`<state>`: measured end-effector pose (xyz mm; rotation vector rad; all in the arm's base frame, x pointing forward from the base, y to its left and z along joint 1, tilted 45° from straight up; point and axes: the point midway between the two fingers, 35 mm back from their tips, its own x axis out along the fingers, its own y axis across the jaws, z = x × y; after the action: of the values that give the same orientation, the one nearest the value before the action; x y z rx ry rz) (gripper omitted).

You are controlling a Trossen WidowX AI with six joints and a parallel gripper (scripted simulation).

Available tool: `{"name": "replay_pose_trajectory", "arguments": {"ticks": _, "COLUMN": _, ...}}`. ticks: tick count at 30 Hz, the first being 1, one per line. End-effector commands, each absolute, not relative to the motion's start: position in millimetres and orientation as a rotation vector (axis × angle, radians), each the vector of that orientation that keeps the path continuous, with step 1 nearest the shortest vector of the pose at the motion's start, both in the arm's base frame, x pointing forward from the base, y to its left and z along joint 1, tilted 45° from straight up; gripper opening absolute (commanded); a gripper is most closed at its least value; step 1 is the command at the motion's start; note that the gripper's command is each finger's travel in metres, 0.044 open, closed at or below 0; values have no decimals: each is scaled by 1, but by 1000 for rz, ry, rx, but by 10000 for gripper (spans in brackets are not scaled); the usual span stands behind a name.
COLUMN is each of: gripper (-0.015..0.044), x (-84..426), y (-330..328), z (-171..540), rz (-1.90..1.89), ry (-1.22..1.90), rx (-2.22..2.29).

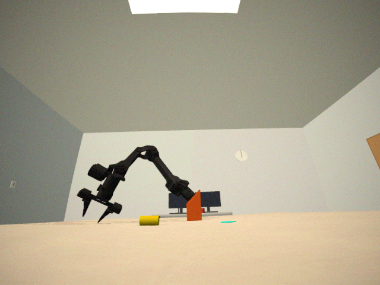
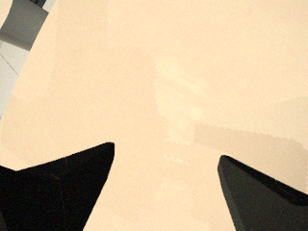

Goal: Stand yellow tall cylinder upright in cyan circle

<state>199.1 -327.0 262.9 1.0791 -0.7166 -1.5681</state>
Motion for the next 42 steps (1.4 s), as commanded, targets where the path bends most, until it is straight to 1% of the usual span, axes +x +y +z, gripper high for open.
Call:
{"name": "replay_pose_trajectory", "arguments": {"ticks": 1, "gripper": 309, "x": 227, "y": -305, "z": 245, "rz": -1560, "ry": -543, "rx": 1091}}
{"name": "replay_pose_trajectory", "arguments": {"ticks": 10, "gripper": 309, "x": 267, "y": -251, "z": 216, "rz": -1534, "ry": -213, "rx": 1059}}
{"name": "replay_pose_trajectory", "arguments": {"ticks": 19, "gripper": 309, "x": 287, "y": -193, "z": 192, "rz": -1503, "ry": 88, "rx": 969}}
{"name": "replay_pose_trajectory", "arguments": {"ticks": 28, "gripper": 309, "x": 289, "y": -135, "z": 176, "rz": -1462, "ry": 357, "rx": 823}}
{"name": "replay_pose_trajectory", "arguments": {"ticks": 37, "gripper": 309, "x": 277, "y": -83, "z": 171, "rz": -1412, "ry": 586, "rx": 629}}
{"name": "replay_pose_trajectory", "arguments": {"ticks": 42, "gripper": 309, "x": 274, "y": -75, "z": 171, "rz": -1403, "ry": 620, "rx": 593}}
